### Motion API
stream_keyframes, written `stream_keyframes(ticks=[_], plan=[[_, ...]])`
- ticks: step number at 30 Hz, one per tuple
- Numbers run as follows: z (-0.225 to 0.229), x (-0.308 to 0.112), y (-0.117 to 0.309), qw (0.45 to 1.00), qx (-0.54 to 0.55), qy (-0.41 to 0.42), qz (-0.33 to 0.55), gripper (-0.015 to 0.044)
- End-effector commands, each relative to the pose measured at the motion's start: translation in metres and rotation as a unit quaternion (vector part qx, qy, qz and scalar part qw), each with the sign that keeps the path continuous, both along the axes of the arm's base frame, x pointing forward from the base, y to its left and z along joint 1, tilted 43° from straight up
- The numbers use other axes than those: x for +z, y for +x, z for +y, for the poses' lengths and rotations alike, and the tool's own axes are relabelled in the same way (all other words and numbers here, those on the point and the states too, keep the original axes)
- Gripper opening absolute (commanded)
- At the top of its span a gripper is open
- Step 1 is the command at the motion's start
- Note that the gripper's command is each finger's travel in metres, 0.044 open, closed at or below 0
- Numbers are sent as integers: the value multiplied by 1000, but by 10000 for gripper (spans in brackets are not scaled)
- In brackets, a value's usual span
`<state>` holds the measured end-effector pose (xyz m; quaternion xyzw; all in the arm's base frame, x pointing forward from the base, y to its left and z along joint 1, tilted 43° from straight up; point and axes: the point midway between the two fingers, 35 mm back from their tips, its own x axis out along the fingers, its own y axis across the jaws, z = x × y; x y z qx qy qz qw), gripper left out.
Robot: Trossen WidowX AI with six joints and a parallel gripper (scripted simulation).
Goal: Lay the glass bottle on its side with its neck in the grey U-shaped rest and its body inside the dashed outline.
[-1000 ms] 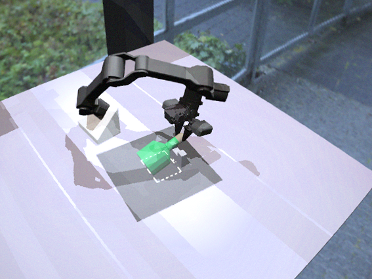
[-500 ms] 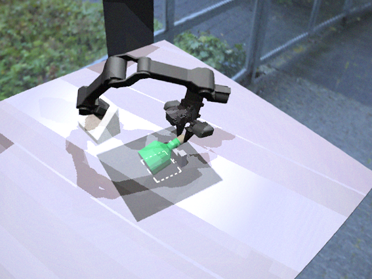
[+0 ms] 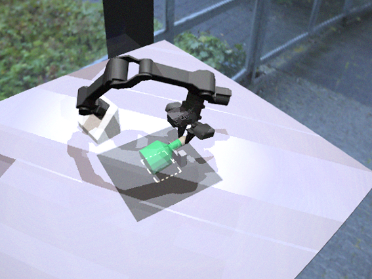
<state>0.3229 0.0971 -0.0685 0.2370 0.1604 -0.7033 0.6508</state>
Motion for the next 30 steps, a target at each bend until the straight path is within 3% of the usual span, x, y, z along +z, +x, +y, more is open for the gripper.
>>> stream_keyframes(ticks=[1, 30], plan=[[-3, -5, 1, 1000, 1, -2, 1, 116], [-7, -16, 2, 1000, -5, 7, -8, 116]])
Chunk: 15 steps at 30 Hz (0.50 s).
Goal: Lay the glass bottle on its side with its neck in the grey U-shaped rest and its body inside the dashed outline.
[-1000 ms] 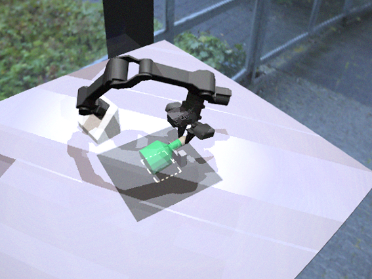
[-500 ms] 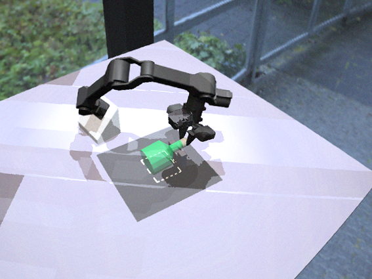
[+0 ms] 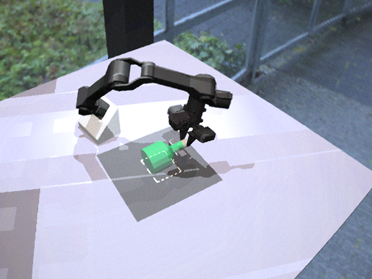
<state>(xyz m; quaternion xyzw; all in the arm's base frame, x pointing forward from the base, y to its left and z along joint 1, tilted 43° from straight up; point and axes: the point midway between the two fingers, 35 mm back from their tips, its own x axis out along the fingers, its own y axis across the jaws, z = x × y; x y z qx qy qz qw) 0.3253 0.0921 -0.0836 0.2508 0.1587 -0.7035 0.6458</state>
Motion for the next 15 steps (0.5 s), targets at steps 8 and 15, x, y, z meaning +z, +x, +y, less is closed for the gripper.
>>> stream_keyframes(ticks=[8, 15], plan=[[-3, -1, -1, 1000, 0, 0, -1, 116], [-4, -2, -1, 1000, 0, 2, -3, 116]])
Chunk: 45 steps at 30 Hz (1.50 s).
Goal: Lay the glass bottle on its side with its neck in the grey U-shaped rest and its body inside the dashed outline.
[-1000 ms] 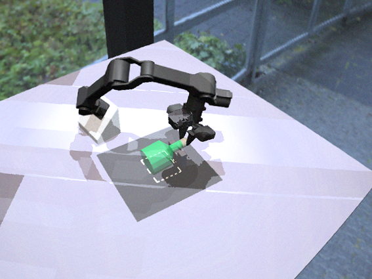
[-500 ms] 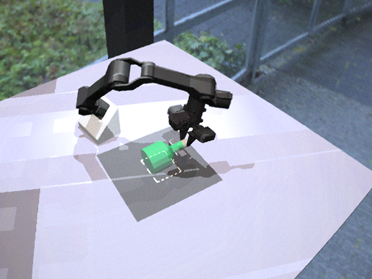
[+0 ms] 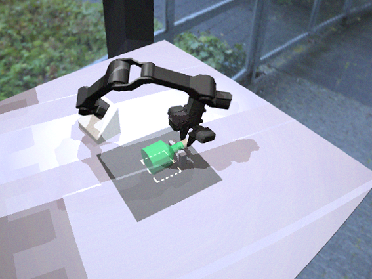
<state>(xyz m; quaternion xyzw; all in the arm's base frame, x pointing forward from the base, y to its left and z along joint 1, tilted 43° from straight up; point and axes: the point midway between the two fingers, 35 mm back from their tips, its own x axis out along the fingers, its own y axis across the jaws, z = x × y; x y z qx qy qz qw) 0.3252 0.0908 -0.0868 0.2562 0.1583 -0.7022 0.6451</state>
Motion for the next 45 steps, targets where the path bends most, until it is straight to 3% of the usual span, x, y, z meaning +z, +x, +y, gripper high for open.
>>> stream_keyframes(ticks=[1, 45], plan=[[-3, 1, -1, 1000, 0, -1, 1, 116], [-3, -5, 0, 1000, 1, 14, -16, 116]])
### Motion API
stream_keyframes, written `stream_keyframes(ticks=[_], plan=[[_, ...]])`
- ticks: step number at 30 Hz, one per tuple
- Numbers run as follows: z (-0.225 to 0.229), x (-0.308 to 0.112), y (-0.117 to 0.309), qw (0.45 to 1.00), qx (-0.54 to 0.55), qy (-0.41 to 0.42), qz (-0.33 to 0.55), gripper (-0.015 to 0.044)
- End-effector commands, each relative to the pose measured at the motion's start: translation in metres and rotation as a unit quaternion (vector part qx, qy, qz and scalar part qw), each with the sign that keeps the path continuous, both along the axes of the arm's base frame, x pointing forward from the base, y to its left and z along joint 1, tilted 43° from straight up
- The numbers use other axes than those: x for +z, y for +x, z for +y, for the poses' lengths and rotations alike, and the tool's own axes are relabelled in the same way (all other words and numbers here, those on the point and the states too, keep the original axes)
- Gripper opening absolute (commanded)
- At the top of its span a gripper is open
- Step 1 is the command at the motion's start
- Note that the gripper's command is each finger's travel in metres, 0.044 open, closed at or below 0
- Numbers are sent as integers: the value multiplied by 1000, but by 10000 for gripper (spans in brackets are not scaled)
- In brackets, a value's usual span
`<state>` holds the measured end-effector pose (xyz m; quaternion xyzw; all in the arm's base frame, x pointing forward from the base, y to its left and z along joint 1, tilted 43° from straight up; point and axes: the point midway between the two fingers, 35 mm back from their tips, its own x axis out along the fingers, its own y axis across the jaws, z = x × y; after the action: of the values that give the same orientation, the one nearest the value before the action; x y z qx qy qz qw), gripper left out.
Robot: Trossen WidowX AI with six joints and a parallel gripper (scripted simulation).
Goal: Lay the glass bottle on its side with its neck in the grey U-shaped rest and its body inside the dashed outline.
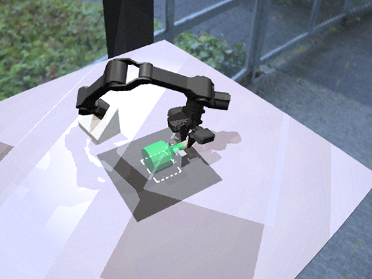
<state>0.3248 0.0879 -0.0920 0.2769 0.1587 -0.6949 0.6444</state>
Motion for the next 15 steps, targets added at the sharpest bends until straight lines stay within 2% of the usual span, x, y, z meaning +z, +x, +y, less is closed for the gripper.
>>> stream_keyframes(ticks=[1, 6, 15], plan=[[0, 0, 0, 1000, 0, 0, 0, 116], [0, 0, 0, 1000, 0, 0, 0, 116], [0, 0, 0, 1000, 0, 0, 0, 352]])
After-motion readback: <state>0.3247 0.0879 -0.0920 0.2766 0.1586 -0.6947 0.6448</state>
